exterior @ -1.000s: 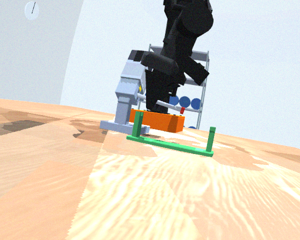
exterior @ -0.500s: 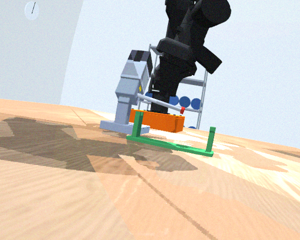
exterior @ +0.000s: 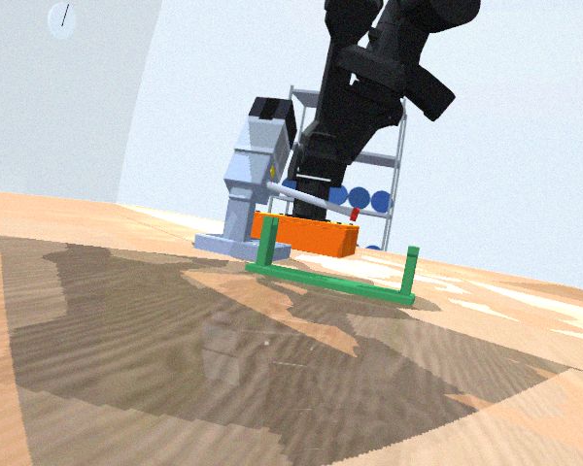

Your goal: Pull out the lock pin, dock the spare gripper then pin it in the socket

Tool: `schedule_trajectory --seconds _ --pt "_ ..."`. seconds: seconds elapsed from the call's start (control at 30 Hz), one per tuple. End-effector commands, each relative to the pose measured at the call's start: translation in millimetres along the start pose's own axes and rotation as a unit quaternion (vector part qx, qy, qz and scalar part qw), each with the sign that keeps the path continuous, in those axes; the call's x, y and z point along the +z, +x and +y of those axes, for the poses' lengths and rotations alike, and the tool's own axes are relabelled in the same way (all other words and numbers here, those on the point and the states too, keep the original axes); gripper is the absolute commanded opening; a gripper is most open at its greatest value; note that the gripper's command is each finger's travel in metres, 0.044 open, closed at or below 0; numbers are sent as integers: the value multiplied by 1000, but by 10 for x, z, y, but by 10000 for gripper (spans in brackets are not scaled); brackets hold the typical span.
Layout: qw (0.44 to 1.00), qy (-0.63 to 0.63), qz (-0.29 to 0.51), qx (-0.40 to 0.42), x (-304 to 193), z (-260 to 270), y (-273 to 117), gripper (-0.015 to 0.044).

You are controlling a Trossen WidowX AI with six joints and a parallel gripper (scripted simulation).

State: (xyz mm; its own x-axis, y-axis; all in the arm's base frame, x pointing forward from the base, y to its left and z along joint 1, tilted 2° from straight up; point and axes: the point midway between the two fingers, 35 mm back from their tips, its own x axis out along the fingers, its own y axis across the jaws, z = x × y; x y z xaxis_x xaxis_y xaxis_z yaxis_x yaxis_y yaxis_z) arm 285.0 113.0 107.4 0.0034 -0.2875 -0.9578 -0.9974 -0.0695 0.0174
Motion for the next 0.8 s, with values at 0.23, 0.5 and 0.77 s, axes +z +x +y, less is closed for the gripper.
schedule_trajectory --seconds 0.23,0.5,0.77 --pt "1000 -1 1 -1 25 1 -73 331" --pt "1000 -1 1 -1 25 1 -73 440" --pt "1000 -1 1 -1 25 1 -73 440"
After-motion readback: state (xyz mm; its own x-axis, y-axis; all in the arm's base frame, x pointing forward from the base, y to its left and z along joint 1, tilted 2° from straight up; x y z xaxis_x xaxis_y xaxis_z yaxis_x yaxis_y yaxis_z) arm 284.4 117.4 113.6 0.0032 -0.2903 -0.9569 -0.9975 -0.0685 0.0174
